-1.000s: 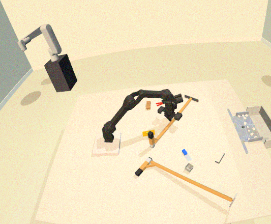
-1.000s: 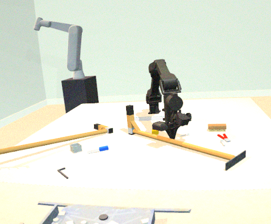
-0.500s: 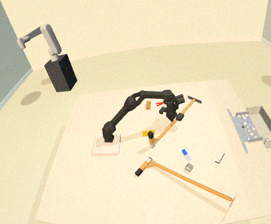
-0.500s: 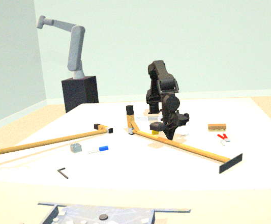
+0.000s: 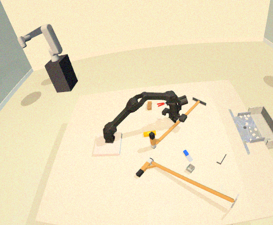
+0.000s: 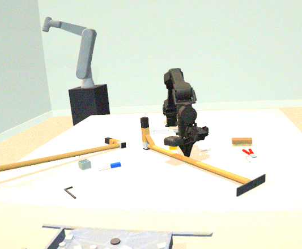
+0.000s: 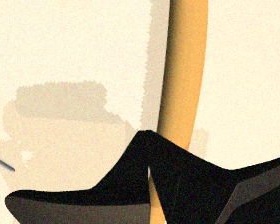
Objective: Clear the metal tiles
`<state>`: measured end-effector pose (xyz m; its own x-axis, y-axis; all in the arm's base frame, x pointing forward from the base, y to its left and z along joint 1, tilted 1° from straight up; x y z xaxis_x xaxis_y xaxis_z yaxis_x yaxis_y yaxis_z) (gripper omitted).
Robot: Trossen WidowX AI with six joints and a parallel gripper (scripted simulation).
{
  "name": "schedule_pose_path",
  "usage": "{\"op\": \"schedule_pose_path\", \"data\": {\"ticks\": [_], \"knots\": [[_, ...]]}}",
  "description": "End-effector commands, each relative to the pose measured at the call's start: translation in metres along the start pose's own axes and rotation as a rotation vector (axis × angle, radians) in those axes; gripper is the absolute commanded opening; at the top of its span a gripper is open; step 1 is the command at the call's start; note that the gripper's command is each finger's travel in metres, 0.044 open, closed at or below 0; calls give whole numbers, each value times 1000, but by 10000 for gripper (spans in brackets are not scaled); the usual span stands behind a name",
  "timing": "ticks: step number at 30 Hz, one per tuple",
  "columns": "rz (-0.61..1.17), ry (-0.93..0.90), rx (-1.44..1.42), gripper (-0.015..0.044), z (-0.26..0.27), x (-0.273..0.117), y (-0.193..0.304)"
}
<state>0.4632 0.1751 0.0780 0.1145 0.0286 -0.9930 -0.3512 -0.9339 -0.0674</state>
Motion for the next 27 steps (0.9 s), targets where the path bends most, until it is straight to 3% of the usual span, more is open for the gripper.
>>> {"op": "schedule_pose_path", "data": {"ticks": [1,27], "knots": [[4,1,-1,0,-6,4,2],[-5,19,-1,0,-29,5,10]]}}
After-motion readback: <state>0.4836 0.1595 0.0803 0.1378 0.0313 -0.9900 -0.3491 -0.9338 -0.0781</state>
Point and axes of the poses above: the point midway between the two fingers, 35 mm back from their tips, its own x axis out along the fingers, its own z axis across the jaws, y = z × x, the point moved 3 cm from there along -x, back along the fingers, and after that the axes turned 10 degrees about -x, right-handed, at the moved point
